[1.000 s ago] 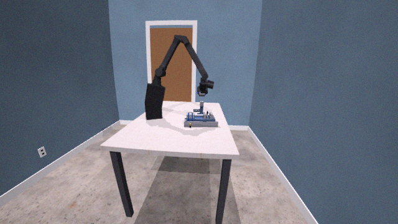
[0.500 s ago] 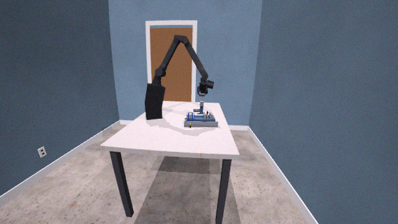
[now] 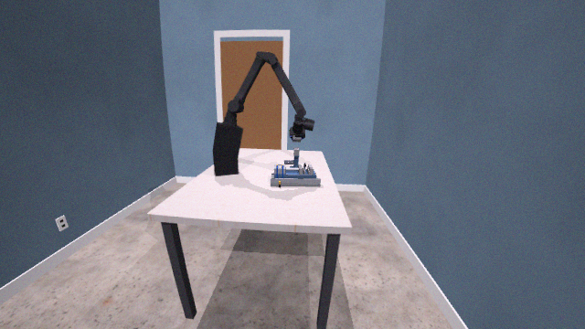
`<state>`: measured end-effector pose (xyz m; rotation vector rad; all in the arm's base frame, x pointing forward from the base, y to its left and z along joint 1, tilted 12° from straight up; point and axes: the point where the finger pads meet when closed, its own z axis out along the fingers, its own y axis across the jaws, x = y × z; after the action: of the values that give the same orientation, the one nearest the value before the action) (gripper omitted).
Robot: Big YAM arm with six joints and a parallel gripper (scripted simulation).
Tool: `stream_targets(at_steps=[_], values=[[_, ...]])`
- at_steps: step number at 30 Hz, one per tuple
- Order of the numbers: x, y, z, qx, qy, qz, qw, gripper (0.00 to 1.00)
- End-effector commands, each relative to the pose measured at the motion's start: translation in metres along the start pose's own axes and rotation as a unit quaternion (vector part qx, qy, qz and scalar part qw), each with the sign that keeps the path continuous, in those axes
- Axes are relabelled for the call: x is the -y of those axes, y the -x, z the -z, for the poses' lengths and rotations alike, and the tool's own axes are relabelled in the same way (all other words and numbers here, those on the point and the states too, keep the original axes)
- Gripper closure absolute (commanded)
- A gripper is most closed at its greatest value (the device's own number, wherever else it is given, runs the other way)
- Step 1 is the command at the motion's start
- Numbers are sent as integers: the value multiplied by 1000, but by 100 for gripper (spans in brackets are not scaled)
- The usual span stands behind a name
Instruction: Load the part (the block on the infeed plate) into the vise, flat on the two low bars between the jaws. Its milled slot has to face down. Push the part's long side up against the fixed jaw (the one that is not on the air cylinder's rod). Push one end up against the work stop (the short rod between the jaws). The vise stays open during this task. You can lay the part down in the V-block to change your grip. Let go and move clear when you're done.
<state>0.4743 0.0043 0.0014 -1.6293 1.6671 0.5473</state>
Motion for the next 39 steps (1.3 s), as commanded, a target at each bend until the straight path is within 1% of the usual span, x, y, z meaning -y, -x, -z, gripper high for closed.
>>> stream_targets(at_steps=[1,4,5,8,17,21,22,24,36,38,39], values=[[18,-3,5,1,-13,18,1000,100],[19,-3,4,1,-14,19,1000,100],[22,2,9,-1,-18,24,1000,100],[19,-5,2,1,-14,20,1000,100],[18,-7,-5,1,-11,19,1000,100],[18,-7,-6,1,-11,19,1000,100],[21,-2,-2,1,-14,22,1000,100],[18,-9,-10,2,-9,17,1000,100],[17,-18,-20,2,-8,12,1000,100],[17,-18,-20,2,-8,12,1000,100],[23,-9,-13,1,-16,22,1000,100]])
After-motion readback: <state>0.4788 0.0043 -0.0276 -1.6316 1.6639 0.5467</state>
